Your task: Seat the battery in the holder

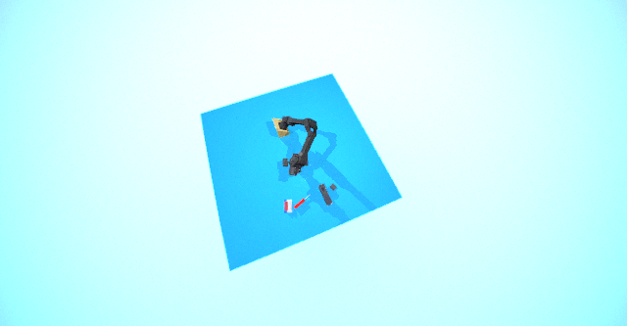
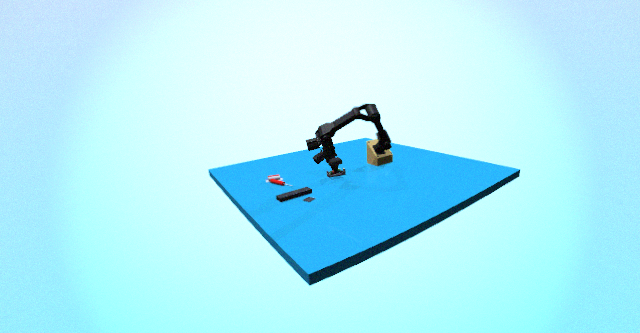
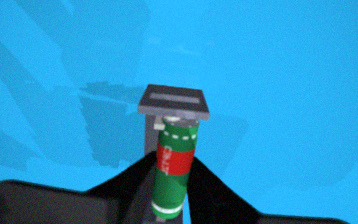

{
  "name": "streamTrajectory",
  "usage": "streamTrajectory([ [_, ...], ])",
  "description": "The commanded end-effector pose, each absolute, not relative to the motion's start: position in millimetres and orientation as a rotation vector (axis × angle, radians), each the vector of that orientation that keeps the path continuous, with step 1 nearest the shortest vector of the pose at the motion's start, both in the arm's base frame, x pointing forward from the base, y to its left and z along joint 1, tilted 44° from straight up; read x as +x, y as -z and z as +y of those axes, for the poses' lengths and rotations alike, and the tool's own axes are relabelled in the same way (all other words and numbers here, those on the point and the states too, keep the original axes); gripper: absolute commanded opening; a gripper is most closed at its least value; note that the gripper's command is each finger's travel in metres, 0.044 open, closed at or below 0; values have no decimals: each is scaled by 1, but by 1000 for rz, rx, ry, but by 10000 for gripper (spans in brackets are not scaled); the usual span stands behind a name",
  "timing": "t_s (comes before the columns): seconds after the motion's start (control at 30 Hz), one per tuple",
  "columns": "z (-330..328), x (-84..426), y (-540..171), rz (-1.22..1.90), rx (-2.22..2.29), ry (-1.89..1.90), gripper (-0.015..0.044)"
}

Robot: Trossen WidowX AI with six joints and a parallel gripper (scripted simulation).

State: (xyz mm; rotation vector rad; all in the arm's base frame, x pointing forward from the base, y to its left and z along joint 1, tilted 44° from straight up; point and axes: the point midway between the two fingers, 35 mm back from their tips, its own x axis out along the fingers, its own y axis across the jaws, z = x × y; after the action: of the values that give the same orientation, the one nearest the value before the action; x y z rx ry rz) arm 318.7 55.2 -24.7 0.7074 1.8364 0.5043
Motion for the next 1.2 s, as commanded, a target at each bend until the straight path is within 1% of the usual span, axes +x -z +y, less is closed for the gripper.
streamTrajectory([
  [0.0, 56, 322, 25, 1805, 707, -501, 67],
  [1.17, 61, 314, 24, 1690, 699, -456, 67],
])
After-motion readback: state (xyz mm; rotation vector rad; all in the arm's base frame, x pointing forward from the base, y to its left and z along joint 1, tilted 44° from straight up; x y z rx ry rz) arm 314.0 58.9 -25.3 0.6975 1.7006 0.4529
